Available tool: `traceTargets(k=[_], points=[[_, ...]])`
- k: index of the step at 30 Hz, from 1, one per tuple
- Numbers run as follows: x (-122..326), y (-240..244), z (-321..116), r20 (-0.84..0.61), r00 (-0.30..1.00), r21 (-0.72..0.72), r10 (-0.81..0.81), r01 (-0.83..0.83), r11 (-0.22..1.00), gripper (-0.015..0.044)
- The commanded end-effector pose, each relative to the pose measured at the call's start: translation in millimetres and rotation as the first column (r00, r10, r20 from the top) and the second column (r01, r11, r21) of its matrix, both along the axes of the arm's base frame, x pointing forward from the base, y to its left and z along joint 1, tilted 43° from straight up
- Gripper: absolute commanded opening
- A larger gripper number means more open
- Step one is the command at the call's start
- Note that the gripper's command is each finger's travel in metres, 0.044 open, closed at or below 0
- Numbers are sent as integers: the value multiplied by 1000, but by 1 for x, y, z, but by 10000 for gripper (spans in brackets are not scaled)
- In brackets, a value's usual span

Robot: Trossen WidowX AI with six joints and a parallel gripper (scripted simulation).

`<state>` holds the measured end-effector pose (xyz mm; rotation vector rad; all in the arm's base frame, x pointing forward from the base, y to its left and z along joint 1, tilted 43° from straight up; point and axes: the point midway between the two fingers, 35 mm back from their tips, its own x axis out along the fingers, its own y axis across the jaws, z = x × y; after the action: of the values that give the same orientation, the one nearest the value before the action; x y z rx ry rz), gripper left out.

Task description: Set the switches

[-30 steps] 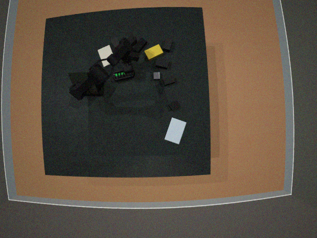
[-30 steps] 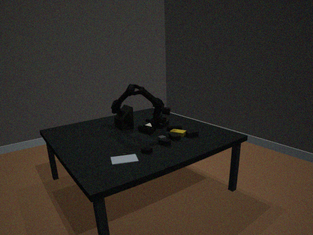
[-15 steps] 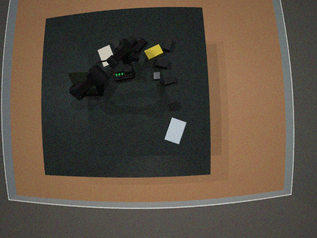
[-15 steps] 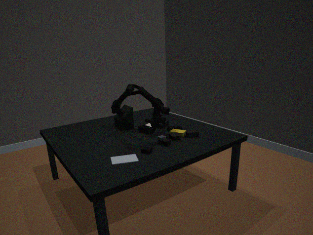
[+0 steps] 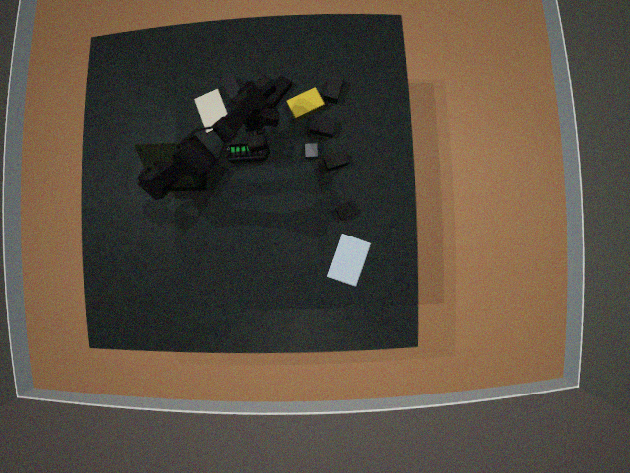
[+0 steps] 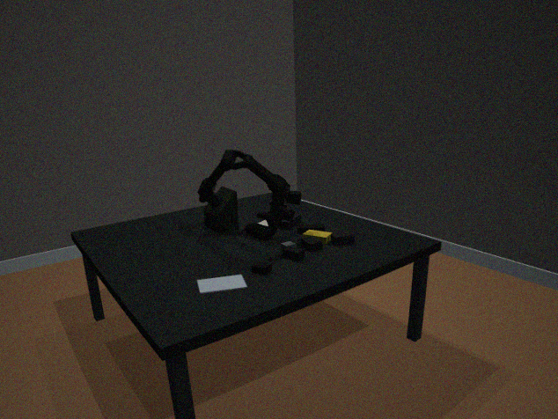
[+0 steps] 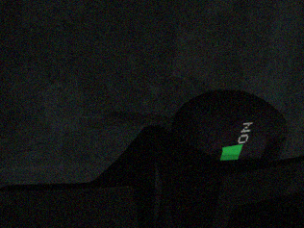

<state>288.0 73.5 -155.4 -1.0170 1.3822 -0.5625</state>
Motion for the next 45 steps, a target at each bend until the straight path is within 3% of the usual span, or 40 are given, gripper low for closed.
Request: traceTargets(k=[1, 44, 45], points=[[1, -11, 3, -9, 1000, -16, -9, 9, 1000, 0], [15, -38, 28, -9, 1000, -20, -10, 9, 1000, 0], [16, -23, 26, 4, 1000, 0, 6, -6, 1000, 0]])
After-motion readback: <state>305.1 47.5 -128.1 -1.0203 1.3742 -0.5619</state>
